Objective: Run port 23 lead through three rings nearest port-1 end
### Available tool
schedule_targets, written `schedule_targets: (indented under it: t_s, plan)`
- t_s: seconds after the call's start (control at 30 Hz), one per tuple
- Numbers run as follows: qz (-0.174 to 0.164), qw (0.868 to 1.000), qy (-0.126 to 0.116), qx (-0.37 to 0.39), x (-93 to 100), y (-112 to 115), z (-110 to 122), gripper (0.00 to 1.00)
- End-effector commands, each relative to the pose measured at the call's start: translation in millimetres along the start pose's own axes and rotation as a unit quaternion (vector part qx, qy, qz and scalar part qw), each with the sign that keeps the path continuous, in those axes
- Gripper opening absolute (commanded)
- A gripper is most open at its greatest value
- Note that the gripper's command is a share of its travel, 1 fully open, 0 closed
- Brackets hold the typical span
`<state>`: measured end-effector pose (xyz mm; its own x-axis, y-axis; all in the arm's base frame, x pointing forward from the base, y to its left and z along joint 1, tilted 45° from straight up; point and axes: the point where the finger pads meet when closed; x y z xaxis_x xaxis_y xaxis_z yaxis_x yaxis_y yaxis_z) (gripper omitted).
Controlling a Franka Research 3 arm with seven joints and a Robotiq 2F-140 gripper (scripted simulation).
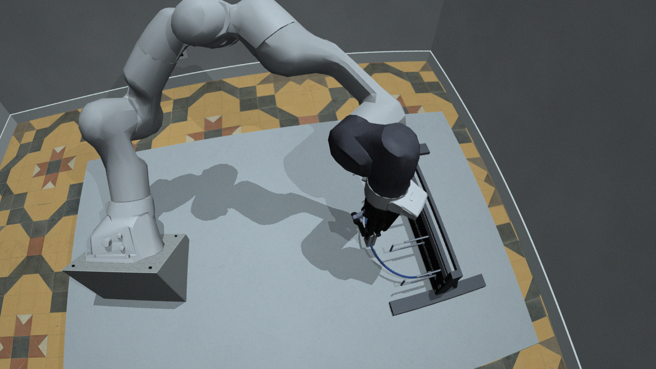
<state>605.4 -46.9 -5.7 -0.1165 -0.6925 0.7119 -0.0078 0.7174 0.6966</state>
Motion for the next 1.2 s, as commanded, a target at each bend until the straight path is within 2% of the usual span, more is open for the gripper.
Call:
schedule_targets:
  t_s: [0.0,0.63,1.17]
  plan:
    - [-0.002,1.0,0.003,-0.002,10.8,1,2,0.0]
    - [-0.002,1.0,0.003,-0.002,53.1,0,1,0.0]
    - [-0.002,1.0,0.003,-0.002,62.5,0,1,0.0]
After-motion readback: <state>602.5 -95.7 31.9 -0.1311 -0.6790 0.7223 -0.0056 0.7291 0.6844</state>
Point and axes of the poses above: the point where the finger pads meet when closed, its own x axis back along the fingers, its own z axis across the jaws, y = z × x, and after that the axes turned 3 degrees about -x, right-handed
